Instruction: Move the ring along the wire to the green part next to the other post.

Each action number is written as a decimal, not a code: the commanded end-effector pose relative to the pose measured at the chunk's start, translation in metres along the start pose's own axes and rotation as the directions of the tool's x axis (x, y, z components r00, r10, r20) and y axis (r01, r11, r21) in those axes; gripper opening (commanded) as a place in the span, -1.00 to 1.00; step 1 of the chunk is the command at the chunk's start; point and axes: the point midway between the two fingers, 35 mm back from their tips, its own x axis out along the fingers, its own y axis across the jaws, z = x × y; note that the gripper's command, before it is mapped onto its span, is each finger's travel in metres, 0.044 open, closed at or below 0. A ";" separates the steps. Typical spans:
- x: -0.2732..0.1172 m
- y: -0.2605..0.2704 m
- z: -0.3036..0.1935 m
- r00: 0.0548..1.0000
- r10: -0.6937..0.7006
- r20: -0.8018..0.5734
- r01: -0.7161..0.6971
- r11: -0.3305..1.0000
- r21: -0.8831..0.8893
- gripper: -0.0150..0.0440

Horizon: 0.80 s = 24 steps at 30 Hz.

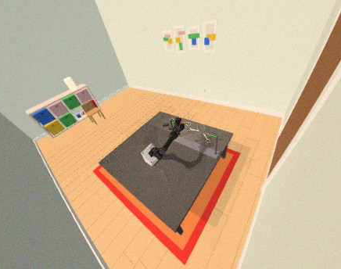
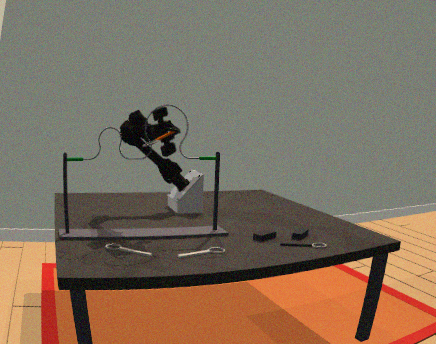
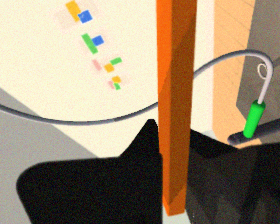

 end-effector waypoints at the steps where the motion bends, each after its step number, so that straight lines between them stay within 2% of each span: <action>1: -0.002 0.012 0.000 0.999 0.034 -0.010 -0.034 0.998 0.052 -1.00; 11: -0.005 0.029 0.003 0.998 0.060 -0.015 -0.058 0.993 0.104 -1.00; 24: -0.006 0.033 0.003 1.000 0.019 -0.010 -0.019 0.999 0.033 -1.00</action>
